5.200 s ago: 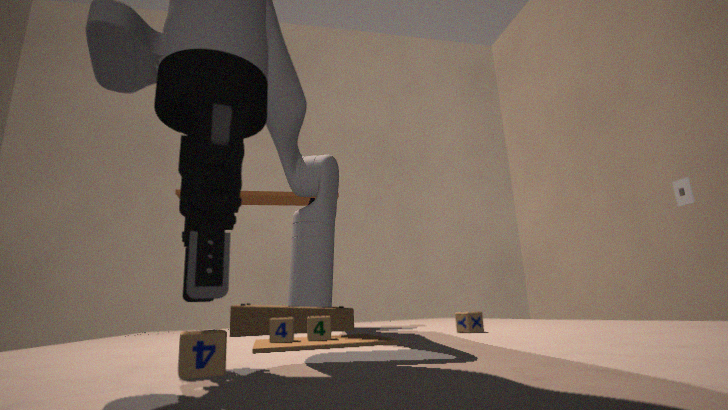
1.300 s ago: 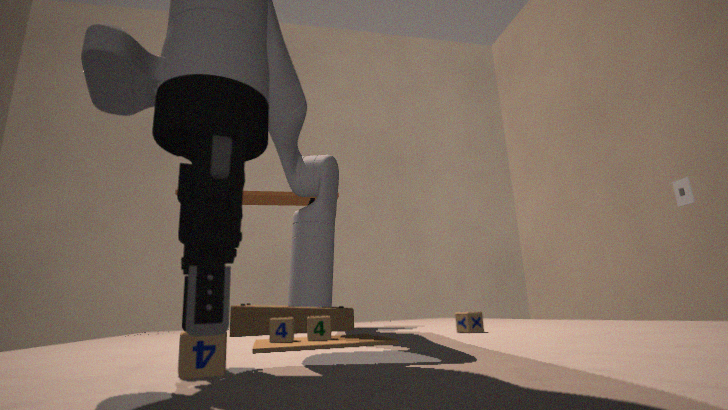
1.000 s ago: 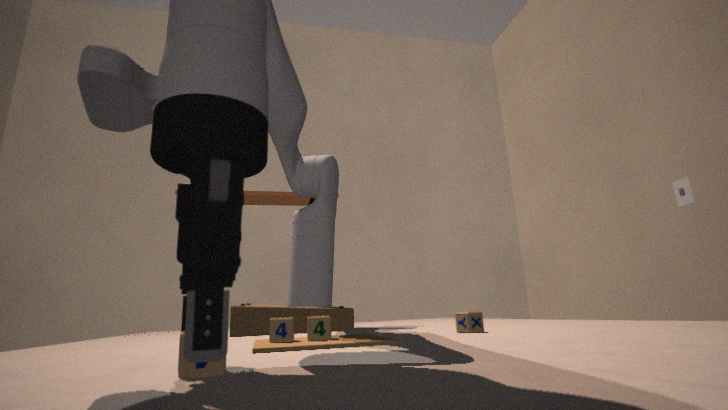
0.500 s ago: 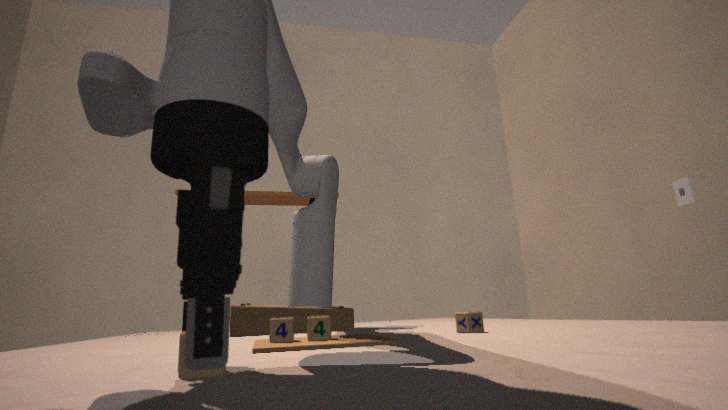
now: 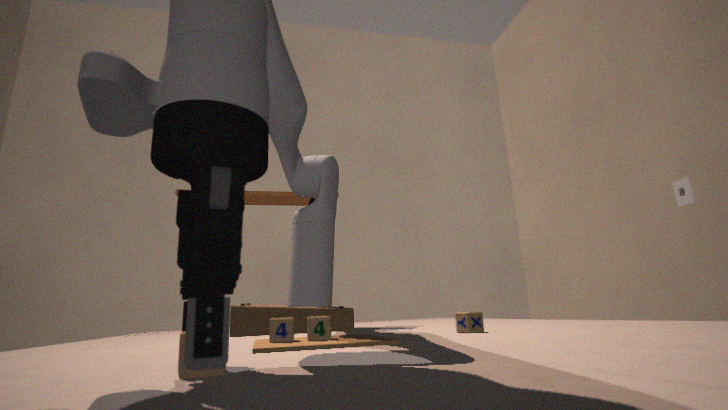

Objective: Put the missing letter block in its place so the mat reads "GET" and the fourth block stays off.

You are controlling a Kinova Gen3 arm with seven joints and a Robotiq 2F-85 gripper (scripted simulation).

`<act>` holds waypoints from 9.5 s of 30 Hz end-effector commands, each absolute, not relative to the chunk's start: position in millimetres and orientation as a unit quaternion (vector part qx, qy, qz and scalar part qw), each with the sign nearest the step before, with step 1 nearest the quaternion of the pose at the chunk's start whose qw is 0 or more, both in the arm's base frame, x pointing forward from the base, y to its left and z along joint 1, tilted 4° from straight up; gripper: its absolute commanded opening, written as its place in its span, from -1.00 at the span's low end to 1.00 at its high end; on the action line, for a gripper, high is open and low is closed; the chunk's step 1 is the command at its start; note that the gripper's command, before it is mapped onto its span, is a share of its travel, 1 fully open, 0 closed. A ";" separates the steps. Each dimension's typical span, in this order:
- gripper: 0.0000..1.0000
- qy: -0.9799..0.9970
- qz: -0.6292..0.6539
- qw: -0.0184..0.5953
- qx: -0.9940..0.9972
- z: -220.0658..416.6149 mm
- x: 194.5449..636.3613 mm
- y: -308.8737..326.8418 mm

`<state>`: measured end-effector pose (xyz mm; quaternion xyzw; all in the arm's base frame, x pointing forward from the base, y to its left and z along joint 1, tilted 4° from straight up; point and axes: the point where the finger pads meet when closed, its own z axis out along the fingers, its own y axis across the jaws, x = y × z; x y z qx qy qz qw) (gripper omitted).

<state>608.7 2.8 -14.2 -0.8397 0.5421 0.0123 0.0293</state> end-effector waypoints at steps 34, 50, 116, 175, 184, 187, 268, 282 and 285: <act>-0.57 0.543 0.011 0.029 -0.839 -16.2 608.6 2.8; -0.57 0.543 0.011 0.029 -0.839 -16.2 608.6 2.8; -0.57 0.544 0.010 0.029 -0.839 84.4 608.4 -4.1; -0.57 0.658 0.014 0.028 -0.752 90.4 392.1 88.7; -0.57 0.658 0.014 0.029 -0.752 89.8 392.4 89.1; -0.57 0.658 0.014 0.031 -0.752 86.6 392.7 90.2; -0.57 0.658 0.015 0.026 -0.753 -5.8 391.2 95.0; -0.57 0.658 0.015 0.026 -0.753 -5.7 391.2 95.2; -0.57 0.658 0.015 0.026 -0.753 -5.7 391.2 95.2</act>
